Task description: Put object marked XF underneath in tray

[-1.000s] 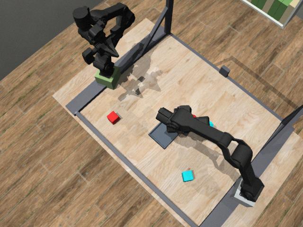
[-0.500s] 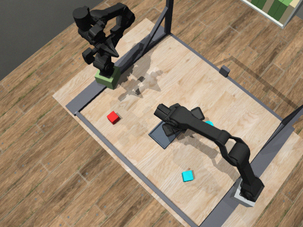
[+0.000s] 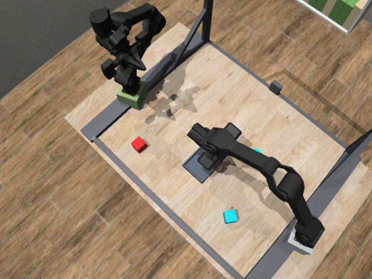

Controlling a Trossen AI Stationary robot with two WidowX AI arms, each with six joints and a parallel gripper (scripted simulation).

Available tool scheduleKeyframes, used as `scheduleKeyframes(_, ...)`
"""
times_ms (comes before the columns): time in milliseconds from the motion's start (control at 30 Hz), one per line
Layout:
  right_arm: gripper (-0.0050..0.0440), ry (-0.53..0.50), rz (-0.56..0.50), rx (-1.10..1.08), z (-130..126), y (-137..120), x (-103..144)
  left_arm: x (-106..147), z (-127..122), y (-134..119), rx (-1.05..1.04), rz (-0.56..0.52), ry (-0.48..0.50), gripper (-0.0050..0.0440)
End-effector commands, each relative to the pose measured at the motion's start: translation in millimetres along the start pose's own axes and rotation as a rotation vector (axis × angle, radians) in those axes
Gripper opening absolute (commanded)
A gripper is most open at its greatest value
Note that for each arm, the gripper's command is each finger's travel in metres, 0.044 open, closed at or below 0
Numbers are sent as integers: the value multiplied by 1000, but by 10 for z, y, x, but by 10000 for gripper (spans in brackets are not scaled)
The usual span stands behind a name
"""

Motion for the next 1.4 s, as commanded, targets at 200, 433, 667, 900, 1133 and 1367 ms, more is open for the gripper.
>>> scheduleKeyframes(200, -50, 1, -1, 11, -5, 45, 2, -35, -81, 194, 267, -99, 10, 158)
scheduleKeyframes(433, -50, 1, -1, 11, -5, 45, 2, -90, -98, 277, 418, -139, 4, 158)
scheduleKeyframes(667, -50, 1, -1, 11, -5, 45, 2, -164, -125, 392, 630, -195, -18, 158)
scheduleKeyframes(900, -50, 1, -1, 11, -5, 45, 2, -235, -156, 504, 843, -250, -54, 158)
scheduleKeyframes(1133, -50, 1, -1, 11, -5, 45, 2, -284, -180, 582, 994, -286, -90, 158)
scheduleKeyframes(1367, -50, 1, -1, 11, -5, 45, 2, -351, -216, 688, 1206, -332, -154, 158)
Point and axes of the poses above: on each arm, the point midway between the two fingers, 35 mm back from their tips, its own x axis back along the fingers, its own z axis across the jaws, y = z × x, the point moved 7 cm from there along x, back along the fingers, and after that the axes turned 13 degrees about x, right-handed, at the moved point
